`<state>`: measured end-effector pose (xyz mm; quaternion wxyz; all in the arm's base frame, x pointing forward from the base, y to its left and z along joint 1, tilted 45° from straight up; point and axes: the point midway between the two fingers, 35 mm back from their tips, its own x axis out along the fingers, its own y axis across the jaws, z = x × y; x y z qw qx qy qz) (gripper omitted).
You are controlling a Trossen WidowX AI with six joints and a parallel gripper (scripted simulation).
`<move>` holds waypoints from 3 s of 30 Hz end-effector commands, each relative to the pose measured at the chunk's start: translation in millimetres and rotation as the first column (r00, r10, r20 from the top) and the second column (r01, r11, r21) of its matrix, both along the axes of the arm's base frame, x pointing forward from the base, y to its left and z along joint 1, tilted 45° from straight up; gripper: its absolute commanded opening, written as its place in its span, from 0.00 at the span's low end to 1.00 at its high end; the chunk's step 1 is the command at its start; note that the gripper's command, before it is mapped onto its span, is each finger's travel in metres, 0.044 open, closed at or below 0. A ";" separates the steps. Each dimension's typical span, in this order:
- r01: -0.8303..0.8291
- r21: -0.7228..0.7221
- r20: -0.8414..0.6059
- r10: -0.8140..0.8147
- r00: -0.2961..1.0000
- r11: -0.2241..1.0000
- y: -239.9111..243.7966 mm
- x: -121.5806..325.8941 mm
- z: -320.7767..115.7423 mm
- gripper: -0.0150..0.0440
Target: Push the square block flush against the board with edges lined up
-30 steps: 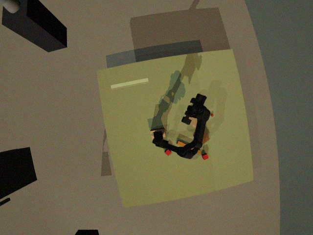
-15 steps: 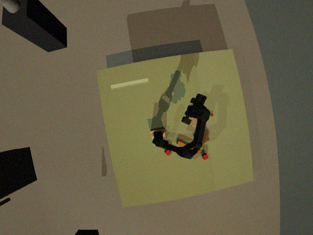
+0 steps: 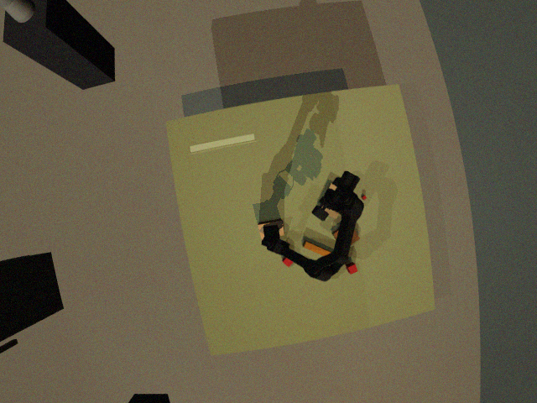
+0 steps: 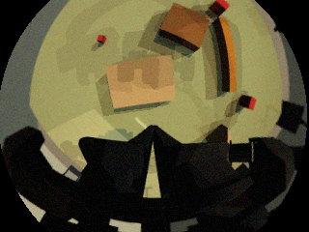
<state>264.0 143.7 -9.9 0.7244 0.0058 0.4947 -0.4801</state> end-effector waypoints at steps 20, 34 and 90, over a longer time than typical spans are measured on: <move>0.486 0.157 0.469 -0.498 0.729 0.860 -119.7 3.5 43.8 0.25; 0.543 0.197 0.529 -0.555 0.642 0.816 -176.7 1.5 10.5 0.25; 0.543 0.200 0.526 -0.557 0.643 0.816 -212.9 2.3 46.8 0.25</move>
